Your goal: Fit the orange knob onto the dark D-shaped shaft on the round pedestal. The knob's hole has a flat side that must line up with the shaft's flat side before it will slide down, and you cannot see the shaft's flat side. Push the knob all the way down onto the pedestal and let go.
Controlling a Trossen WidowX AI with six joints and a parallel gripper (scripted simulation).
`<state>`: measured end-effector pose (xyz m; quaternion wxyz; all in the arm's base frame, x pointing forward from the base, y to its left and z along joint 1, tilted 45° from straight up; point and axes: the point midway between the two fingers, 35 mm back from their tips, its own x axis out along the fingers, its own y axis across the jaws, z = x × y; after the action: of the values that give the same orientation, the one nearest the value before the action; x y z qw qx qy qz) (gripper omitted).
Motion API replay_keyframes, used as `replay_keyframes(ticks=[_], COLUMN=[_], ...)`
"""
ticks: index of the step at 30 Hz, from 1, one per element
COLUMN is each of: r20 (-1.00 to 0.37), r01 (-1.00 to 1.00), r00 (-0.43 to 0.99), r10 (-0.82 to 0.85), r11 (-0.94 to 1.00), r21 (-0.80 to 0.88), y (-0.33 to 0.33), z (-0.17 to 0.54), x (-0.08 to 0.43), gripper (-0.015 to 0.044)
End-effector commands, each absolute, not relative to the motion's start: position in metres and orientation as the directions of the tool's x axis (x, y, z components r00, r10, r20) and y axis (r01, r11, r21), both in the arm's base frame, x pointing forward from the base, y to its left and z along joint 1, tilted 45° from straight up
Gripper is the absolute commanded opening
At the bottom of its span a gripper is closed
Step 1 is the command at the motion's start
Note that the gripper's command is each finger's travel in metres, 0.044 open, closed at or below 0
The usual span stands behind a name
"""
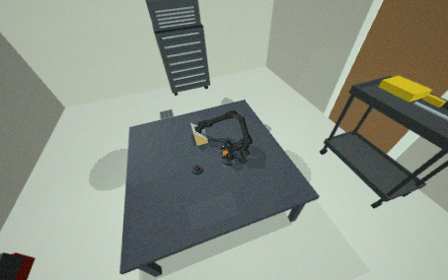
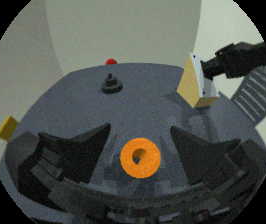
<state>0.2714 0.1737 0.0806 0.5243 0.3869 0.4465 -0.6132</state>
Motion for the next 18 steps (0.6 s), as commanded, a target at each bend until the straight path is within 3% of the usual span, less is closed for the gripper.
replay_keyframes(ticks=[1, 8, 10, 14, 18], r20=[-0.943, -0.943, -0.957, -0.954, -0.798], r01=[0.989, 0.989, 0.984, 0.964, 0.979], r00=[-0.145, -0.145, -0.174, -0.236, -0.128], r10=[-0.299, -0.300, -0.233, 0.185, 0.589], r11=[-0.058, -0.058, -0.069, -0.078, -0.056], r21=[-0.134, -0.134, -0.162, -0.254, -0.198], y=[0.132, 0.119, 0.118, 0.117, 0.115], z=[0.121, 0.133, 0.130, 0.125, 0.140], x=[0.277, 0.276, 0.274, 0.270, 0.276], gripper=[0.0440, 0.0440, 0.0440, 0.0440, 0.0440])
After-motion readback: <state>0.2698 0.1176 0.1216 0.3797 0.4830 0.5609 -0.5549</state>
